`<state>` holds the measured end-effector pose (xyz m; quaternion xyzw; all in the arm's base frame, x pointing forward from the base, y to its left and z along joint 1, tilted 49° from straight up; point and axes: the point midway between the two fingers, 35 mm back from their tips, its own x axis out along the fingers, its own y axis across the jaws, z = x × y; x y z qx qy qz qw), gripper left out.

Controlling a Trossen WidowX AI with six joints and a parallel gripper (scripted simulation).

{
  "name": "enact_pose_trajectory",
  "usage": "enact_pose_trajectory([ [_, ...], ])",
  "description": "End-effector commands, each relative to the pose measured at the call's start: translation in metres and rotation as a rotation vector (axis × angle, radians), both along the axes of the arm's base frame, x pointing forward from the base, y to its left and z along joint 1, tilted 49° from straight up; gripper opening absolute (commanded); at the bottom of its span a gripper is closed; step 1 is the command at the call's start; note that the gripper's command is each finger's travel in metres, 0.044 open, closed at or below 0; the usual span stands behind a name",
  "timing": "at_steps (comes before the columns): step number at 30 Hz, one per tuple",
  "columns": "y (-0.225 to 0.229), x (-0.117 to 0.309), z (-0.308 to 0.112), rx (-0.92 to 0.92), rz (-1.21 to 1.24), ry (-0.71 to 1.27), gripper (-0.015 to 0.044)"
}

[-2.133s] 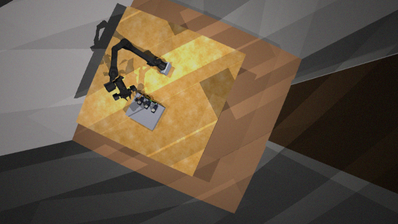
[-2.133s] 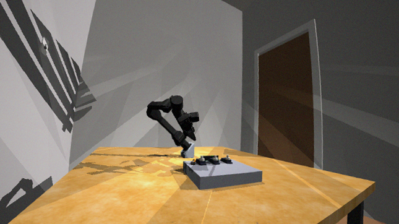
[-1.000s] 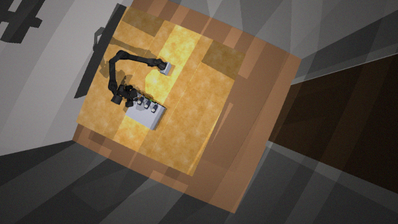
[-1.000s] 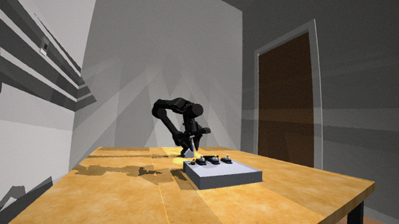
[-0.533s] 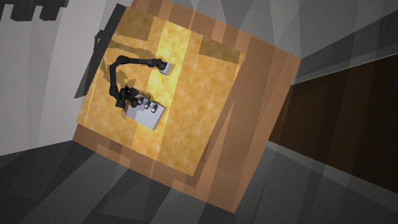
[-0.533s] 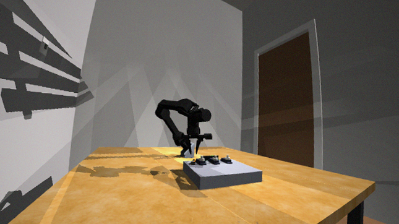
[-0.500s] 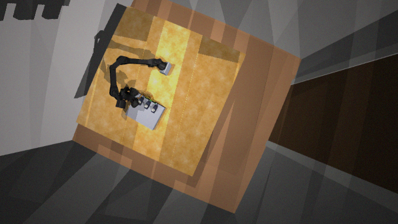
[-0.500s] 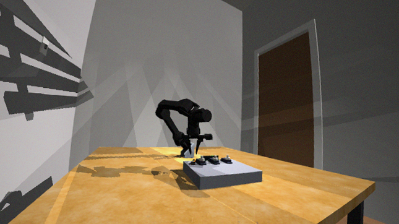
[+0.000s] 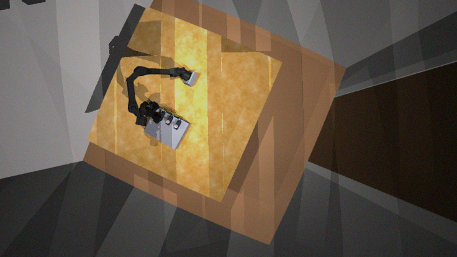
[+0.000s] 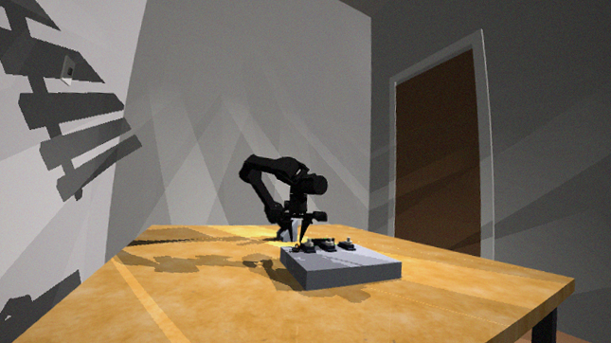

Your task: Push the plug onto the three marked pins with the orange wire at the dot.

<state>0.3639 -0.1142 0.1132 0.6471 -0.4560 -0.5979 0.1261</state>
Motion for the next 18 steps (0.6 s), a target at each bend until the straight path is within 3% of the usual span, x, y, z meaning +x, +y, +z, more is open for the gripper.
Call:
enact_pose_trajectory([
  [1,-0.007,-0.002,-0.005,-0.003,0.003,0.005,0.0115],
  [15,-0.018,-0.004,-0.015,-0.004,0.003,0.005,0.0115],
  [18,-0.018,-0.004,-0.015,-0.004,0.003,0.005,0.0036],
])
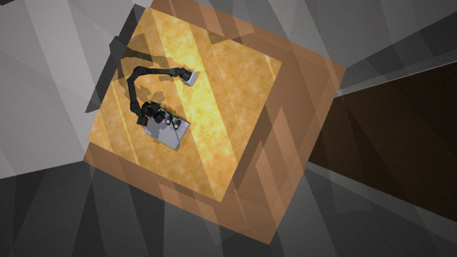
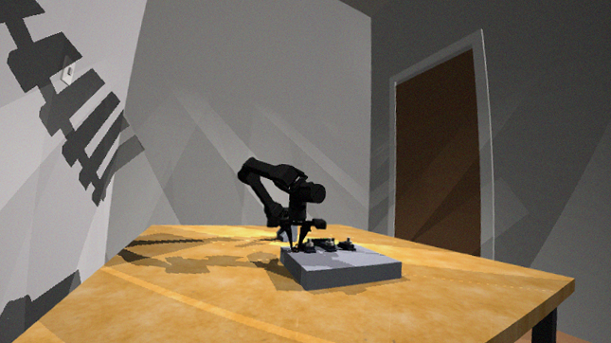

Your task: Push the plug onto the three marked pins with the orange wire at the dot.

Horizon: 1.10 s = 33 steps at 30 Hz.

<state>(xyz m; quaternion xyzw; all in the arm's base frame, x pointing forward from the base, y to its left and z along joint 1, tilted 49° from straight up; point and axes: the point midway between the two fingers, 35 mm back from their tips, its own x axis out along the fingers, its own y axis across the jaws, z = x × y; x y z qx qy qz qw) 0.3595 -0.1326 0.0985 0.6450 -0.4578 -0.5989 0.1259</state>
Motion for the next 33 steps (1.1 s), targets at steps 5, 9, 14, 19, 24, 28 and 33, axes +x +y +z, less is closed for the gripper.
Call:
enact_pose_trajectory([
  [5,0.0,0.001,0.0,-0.002,0.008,0.002,0.0003],
  [9,0.006,0.002,0.005,-0.001,0.008,0.002,0.0],
  [14,0.023,0.006,0.02,0.001,0.008,0.002,0.0],
  [19,0.041,0.008,0.036,0.001,0.008,0.002,0.0],
  [24,0.048,0.007,0.034,0.004,0.014,0.008,0.0],
  [28,0.064,0.001,0.021,0.015,0.034,0.026,0.0],
  [33,0.087,-0.011,0.002,0.029,0.062,0.054,0.0],
])
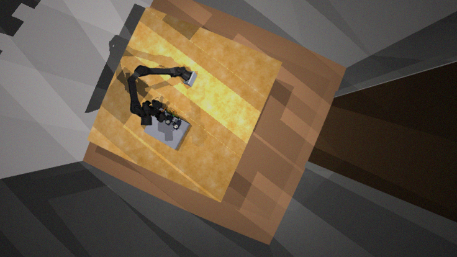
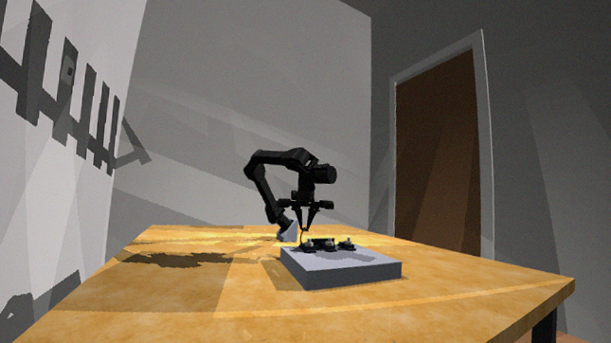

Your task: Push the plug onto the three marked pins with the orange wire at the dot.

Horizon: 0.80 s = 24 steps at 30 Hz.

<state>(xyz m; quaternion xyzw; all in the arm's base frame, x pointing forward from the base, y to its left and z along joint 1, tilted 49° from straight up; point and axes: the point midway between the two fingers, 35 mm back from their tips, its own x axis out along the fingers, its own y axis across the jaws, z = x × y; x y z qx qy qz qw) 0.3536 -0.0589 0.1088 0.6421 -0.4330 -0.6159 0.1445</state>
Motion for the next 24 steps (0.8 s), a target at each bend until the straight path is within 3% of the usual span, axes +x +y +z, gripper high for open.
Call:
enact_pose_trajectory([
  [1,0.017,-0.008,-0.012,0.01,0.02,0.012,0.0],
  [24,0.084,-0.092,-0.08,0.02,0.126,0.142,0.0],
])
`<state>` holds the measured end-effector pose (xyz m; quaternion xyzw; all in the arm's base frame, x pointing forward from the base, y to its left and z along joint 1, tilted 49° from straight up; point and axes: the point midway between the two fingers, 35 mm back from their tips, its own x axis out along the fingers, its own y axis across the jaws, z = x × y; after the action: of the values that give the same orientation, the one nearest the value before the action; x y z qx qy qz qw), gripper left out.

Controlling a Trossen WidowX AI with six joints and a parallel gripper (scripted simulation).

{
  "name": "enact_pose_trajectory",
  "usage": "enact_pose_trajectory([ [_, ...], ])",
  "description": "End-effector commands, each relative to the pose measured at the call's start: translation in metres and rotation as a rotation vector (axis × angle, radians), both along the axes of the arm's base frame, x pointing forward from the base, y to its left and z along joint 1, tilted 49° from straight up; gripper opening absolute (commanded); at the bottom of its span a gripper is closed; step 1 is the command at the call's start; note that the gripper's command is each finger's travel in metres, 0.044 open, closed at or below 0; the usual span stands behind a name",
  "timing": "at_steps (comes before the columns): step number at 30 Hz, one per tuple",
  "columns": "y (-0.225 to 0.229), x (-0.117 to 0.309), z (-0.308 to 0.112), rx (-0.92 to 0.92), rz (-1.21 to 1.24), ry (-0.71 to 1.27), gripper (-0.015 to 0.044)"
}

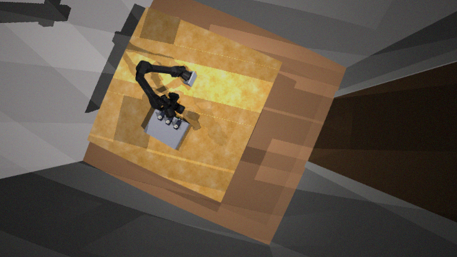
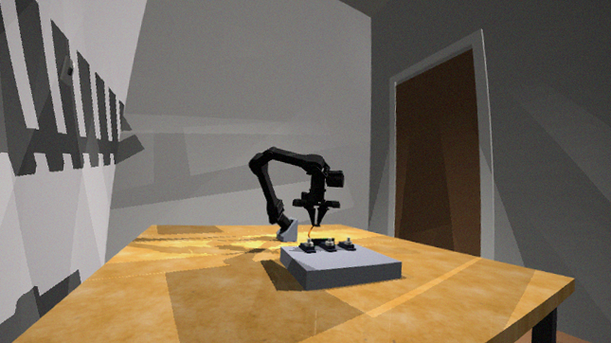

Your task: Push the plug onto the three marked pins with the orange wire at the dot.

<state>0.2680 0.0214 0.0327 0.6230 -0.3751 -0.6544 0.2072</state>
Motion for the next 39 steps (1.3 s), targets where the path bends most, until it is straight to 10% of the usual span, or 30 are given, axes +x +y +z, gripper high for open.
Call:
enact_pose_trajectory([
  [1,0.003,-0.006,-0.004,0.002,0.002,-0.002,0.0],
  [39,-0.036,0.029,-0.026,0.0,0.002,-0.005,0.0],
])
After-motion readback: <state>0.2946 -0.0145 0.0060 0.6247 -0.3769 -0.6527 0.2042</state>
